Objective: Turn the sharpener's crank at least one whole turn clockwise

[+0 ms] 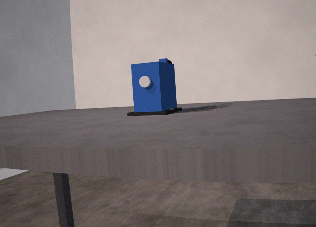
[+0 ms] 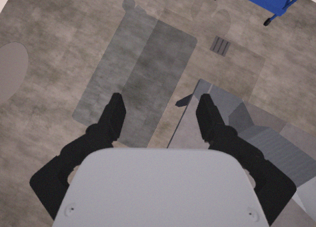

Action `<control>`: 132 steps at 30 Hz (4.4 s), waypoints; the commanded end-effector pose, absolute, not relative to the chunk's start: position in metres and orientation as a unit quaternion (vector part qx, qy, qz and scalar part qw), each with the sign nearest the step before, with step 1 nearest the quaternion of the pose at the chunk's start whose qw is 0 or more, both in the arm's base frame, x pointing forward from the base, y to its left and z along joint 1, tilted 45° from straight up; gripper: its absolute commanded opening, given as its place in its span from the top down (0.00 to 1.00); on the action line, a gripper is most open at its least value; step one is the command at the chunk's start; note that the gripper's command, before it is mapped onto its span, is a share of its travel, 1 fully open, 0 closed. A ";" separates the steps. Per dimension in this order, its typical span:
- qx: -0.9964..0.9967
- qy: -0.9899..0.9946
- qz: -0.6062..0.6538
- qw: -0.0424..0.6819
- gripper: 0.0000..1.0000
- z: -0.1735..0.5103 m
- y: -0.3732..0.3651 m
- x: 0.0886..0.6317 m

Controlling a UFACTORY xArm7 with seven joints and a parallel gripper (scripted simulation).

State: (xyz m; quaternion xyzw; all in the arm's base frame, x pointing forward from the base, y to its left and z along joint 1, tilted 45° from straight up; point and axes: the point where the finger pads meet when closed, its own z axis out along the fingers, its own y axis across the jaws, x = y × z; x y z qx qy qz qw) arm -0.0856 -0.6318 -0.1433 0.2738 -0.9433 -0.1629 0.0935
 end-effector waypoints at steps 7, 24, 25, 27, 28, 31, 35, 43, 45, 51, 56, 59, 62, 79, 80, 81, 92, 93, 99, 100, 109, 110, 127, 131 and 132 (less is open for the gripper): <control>0.272 -0.944 -0.161 0.094 0.00 -0.141 -0.633 -0.087; 0.300 -0.940 -0.149 0.058 0.00 -0.147 -0.630 -0.036; 0.303 -0.940 -0.148 0.054 0.00 -0.148 -0.630 -0.031; 0.312 -0.938 -0.144 0.042 0.00 -0.149 -0.628 -0.014; 0.317 -0.937 -0.142 0.035 0.00 -0.149 -0.626 -0.005; 0.332 -0.933 -0.136 0.015 0.00 -0.148 -0.622 0.023; 0.349 -0.928 -0.128 -0.010 0.00 -0.146 -0.616 0.057; 0.382 -0.915 -0.114 -0.056 0.00 -0.136 -0.599 0.119; 0.390 -0.912 -0.111 -0.069 0.00 -0.132 -0.594 0.135; 0.407 -0.903 -0.104 -0.093 0.00 -0.123 -0.582 0.166; 0.432 -0.888 -0.093 -0.131 0.00 -0.104 -0.561 0.213; 0.444 -0.879 -0.088 -0.149 0.00 -0.093 -0.549 0.234; 0.455 -0.871 -0.084 -0.167 0.00 -0.082 -0.537 0.254; 0.516 -0.816 -0.063 -0.254 0.00 -0.009 -0.459 0.344; 0.519 -0.812 -0.062 -0.259 0.00 -0.004 -0.453 0.349; 0.523 -0.808 -0.061 -0.264 0.00 0.001 -0.448 0.353; 0.559 -0.767 -0.052 -0.311 0.00 0.054 -0.388 0.389; 0.563 -0.763 -0.051 -0.315 0.00 0.059 -0.382 0.391; 0.583 -0.737 -0.048 -0.338 0.00 0.090 -0.344 0.404; 0.587 -0.733 -0.047 -0.342 0.00 0.095 -0.338 0.406; 0.615 -0.695 -0.044 -0.370 0.00 0.137 -0.283 0.413; 0.619 -0.690 -0.043 -0.372 0.00 0.142 -0.276 0.414; 0.632 -0.672 -0.043 -0.383 1.00 0.161 -0.248 0.413; 0.632 -0.672 -0.043 -0.383 1.00 0.161 -0.248 0.413; 0.632 -0.672 -0.043 -0.383 1.00 0.161 -0.248 0.413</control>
